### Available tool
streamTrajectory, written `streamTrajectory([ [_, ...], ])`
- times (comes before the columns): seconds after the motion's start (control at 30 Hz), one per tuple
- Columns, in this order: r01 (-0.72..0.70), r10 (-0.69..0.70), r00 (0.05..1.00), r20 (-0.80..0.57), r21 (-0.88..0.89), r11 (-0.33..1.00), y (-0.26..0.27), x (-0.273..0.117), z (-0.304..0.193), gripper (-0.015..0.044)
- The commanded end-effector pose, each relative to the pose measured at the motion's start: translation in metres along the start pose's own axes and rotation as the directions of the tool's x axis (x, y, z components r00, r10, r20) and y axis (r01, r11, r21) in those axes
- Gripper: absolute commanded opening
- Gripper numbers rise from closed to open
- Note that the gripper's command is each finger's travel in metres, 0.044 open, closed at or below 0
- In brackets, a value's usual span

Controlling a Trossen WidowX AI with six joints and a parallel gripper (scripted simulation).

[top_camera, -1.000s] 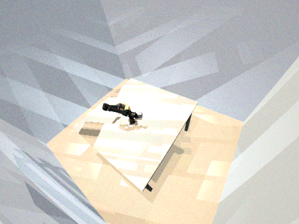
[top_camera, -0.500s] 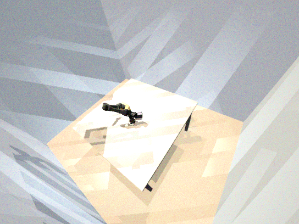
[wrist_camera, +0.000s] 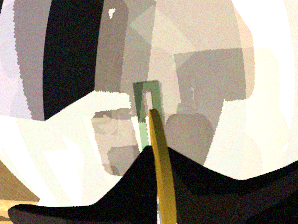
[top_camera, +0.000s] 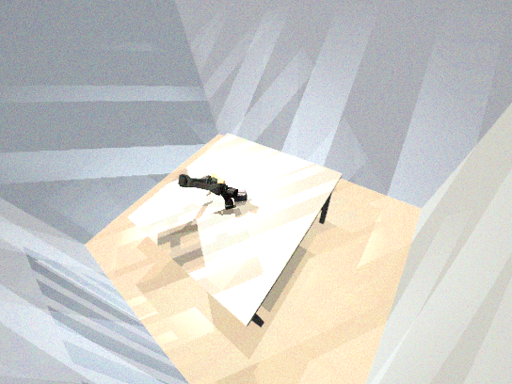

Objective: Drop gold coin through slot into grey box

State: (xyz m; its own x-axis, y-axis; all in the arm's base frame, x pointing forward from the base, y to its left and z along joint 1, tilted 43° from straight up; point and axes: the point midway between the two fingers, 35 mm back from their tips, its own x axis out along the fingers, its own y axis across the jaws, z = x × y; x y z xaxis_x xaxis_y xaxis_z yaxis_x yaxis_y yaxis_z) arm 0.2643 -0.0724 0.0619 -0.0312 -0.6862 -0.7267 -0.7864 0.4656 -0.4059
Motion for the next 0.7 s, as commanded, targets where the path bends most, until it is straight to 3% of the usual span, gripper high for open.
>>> streamTrajectory([
  [0.0,0.0,0.0,1.0,0.011,0.006,1.0,-0.003,-0.014,0.002,0.0],
  [0.67,-0.014,0.014,1.0,0.005,-0.01,1.0,-0.002,-0.064,-0.003,0.0],
])
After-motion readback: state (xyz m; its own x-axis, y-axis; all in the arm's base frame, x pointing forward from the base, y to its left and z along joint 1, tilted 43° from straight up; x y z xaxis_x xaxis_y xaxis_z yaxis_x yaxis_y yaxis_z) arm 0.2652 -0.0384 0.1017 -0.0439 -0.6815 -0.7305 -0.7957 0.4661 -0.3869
